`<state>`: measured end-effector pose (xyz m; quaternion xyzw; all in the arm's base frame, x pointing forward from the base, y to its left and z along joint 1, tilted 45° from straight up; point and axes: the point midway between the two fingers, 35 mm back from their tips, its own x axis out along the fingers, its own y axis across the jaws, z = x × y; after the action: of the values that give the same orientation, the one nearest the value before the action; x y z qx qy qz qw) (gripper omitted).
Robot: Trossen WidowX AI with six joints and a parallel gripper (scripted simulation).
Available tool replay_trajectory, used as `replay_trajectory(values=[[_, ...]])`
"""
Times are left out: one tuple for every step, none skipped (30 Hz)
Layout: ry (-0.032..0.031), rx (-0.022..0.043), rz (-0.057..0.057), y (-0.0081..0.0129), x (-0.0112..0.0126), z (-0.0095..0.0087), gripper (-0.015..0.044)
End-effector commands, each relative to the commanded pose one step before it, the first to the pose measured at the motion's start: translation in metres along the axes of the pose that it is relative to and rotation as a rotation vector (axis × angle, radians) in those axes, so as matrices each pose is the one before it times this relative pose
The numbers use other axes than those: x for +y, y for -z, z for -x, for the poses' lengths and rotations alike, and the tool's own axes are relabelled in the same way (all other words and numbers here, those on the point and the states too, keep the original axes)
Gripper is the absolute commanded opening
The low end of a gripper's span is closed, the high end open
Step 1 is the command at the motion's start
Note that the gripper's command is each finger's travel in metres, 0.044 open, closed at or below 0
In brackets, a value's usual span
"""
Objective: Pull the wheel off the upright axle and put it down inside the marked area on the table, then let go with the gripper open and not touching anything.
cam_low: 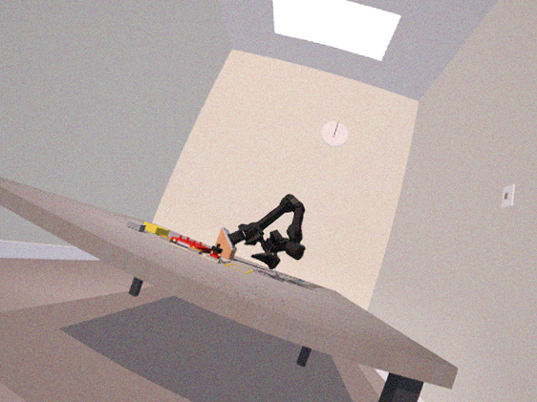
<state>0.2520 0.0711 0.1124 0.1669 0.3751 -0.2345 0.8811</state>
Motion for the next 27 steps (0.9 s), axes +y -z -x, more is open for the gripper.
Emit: replay_trajectory(values=[[0.05039,0.16521,0.1201,-0.00322,-0.00024,-0.01701,0.03],[0.00735,0.0549,0.0334,-0.00185,-0.00058,-0.00515,0.03],[0.00167,0.04562,-0.0008,-0.00303,-0.00151,-0.00413,0.03],[-0.00062,0.04476,0.0053,-0.00291,-0.00136,-0.00385,0.03],[-0.0034,0.04433,0.0044,-0.00313,-0.00148,-0.00361,0.03],[-0.00575,0.04325,0.0086,-0.00306,-0.0014,-0.00335,0.03],[-0.00839,0.04218,0.0094,-0.00316,-0.00146,-0.00309,0.03],[-0.01009,0.03744,0.0074,-0.00305,-0.00146,-0.00257,0.03],[-0.01001,0.03,0.0054,-0.00263,-0.00131,-0.00192,0.03],[-0.0096,0.02731,0.0133,-0.00209,-0.00092,-0.00177,0.03],[-0.01357,0.03267,0.0167,-0.00262,-0.00119,-0.00204,0.03],[-0.01802,0.03589,0.0181,-0.00312,-0.00152,-0.0021,0.03],[-0.02201,0.03299,0.0258,-0.00348,-0.00243,-0.00225,0.03],[-0.02935,0.03562,0.0291,-0.00418,-0.00314,-0.00226,0.03],[-0.02907,0.02866,0.0249,-0.00379,-0.00308,-0.00162,0.03],[-0.03046,0.02643,0.0187,-0.00369,-0.00285,-0.00105,0.03],[-0.03724,0.02701,0.0193,-0.00428,-0.00343,-0.00076,0.03],[-0.03675,0.02278,0.0139,-0.00403,-0.00318,-0.0002,0.03],[-0.04608,0.0237,0.0132,-0.00487,-0.00386,0.00032,0.03],[-0.05226,0.02035,0.0133,-0.00536,-0.00452,0.00098,0.03],[-0.05459,0.01476,0.0126,-0.00545,-0.00489,0.00169,0.03],[-0.05642,0.00895,0.012,-0.00552,-0.00525,0.00242,0.03],[-0.05405,0.00296,0.0109,-0.00521,-0.00522,0.00296,0.03],[-0.05485,-0.00238,0.0107,-0.00525,-0.00551,0.00365,0.03],[-0.05515,-0.00779,0.0106,-0.00526,-0.00577,0.00435,0.03],[-0.05502,-0.01321,0.0106,-0.00527,-0.00601,0.00506,0.03],[-0.05377,-0.01833,0.0106,-0.00521,-0.00614,0.0057,0.03]])
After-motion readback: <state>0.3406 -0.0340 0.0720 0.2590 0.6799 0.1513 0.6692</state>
